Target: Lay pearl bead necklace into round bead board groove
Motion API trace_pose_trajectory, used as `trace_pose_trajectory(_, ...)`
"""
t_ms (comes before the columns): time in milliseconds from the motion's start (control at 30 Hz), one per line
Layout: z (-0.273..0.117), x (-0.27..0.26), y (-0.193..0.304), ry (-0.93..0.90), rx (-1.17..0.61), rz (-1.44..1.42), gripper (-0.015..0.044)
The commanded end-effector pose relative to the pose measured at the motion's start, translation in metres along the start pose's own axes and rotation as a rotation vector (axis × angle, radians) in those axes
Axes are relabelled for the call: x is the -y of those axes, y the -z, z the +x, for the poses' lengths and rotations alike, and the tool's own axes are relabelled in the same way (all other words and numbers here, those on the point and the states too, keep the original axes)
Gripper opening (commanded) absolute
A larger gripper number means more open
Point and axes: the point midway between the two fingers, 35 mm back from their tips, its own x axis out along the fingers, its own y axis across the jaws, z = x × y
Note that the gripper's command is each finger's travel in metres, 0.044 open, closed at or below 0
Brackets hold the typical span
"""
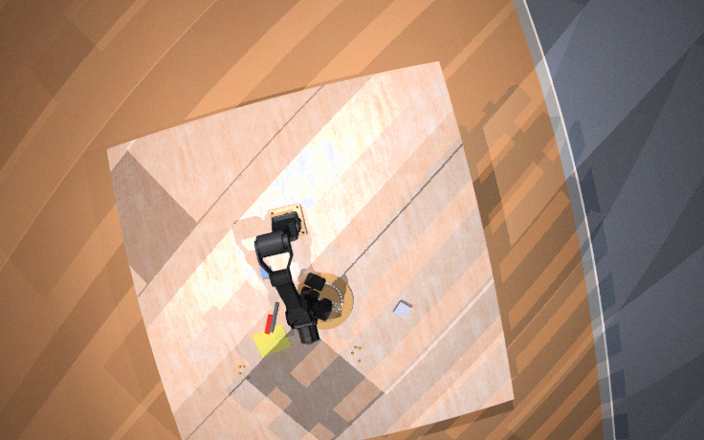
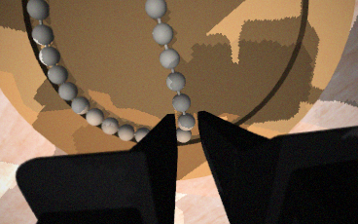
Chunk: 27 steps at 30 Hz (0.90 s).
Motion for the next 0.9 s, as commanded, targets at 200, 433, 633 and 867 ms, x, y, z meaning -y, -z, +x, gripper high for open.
trace_pose_trajectory(200, -0.0002, 0.0001, 0.0, 0.0, 0.0, 0.0, 0.0)
trace_pose_trajectory(433, -0.0002, 0.0001, 0.0, 0.0, 0.0, 0.0, 0.0)
trace_pose_trajectory(633, -0.0042, -0.0003, 0.0003, -0.001, -0.001, 0.003, 0.0)
trace_pose_trajectory(867, -0.0061, 0.0048, 0.0058, -0.001, -0.002, 0.004, 0.0)
